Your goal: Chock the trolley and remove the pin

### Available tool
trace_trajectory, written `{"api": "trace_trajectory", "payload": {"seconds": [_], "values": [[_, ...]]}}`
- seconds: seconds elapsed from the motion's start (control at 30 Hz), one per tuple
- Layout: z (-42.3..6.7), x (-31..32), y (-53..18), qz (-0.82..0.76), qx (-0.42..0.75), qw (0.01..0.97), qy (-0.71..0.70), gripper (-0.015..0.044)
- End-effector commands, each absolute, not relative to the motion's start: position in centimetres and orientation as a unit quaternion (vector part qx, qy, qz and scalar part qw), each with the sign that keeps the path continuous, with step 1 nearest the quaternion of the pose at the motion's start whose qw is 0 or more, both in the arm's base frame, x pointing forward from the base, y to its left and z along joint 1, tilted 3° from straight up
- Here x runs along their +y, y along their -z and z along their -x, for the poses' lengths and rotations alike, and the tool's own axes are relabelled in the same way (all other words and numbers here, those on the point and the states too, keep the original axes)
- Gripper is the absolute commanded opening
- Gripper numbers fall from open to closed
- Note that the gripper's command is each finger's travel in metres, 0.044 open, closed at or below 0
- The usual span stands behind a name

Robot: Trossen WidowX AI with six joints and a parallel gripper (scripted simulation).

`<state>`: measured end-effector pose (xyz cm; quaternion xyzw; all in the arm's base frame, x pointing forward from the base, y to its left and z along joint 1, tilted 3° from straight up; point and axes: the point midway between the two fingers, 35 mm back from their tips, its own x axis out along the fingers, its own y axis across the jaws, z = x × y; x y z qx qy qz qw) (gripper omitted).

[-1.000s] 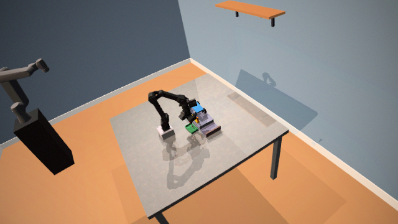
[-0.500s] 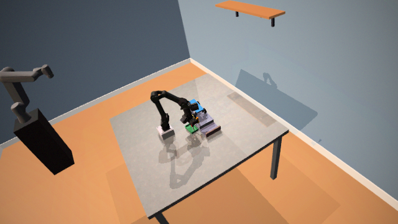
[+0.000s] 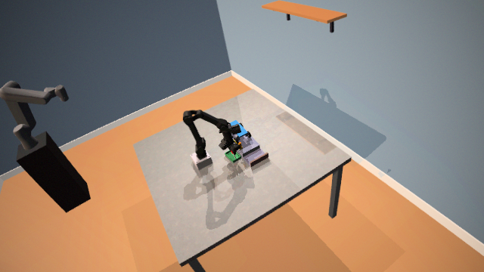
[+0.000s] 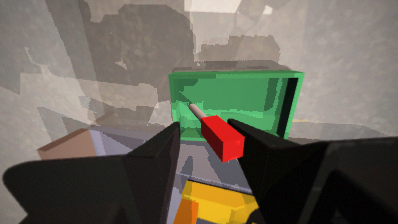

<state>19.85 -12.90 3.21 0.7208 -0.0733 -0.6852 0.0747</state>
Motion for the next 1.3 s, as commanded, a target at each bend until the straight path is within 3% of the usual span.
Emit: {"api": "trace_trajectory", "payload": {"seconds": [0.0,1.27], "values": [[-19.8,-12.6,-3.1,-0.721,-0.077,0.075,0.685,0.0190],[-20.0,-10.3,-1.6,-0.721,-0.076,0.074,0.685,0.0190]]}}
